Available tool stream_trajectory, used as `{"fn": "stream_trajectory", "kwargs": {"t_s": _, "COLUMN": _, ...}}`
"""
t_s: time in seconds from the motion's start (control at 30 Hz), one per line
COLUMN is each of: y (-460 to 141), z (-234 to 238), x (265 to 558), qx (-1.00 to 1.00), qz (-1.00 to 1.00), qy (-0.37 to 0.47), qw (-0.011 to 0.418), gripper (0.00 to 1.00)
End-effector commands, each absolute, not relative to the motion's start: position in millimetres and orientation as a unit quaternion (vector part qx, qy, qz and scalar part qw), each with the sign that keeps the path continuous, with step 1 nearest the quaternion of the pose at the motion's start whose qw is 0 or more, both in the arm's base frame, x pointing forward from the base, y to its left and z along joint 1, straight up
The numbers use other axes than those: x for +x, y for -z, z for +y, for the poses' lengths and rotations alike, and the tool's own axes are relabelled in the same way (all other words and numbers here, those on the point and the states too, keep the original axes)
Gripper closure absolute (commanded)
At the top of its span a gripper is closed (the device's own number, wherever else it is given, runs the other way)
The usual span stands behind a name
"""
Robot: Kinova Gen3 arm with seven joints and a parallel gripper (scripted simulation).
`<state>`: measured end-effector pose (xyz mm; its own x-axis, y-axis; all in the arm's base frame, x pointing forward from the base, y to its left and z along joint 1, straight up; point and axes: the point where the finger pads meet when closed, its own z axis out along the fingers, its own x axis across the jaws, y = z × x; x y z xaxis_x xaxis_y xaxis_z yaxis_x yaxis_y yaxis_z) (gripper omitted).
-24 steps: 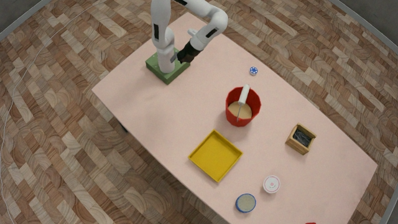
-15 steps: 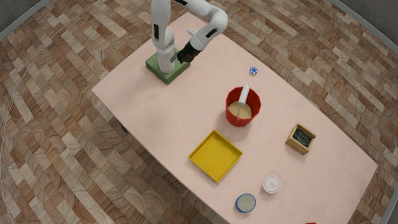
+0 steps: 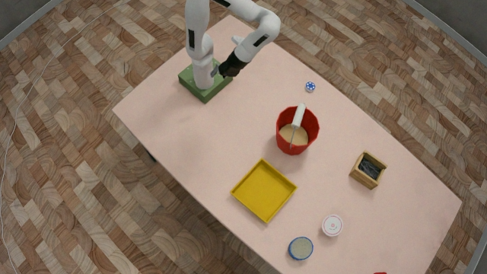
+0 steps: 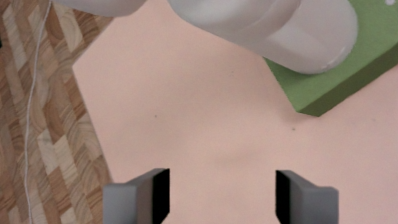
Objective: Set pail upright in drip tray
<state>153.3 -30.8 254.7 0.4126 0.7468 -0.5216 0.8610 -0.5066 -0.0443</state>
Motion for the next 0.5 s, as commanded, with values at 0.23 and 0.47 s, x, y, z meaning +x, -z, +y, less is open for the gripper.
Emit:
{"fn": "stream_trajectory", "kwargs": {"t_s": 0.23, "y": -247, "z": 33, "x": 263, "qx": 0.905, "qz": 0.388, "qy": 0.156, "qw": 0.069, "gripper": 0.00}}
{"fn": "stream_trajectory", "kwargs": {"t_s": 0.47, "y": -246, "z": 64, "x": 342, "qx": 0.941, "qz": 0.321, "qy": 0.099, "qw": 0.041, "gripper": 0.00}}
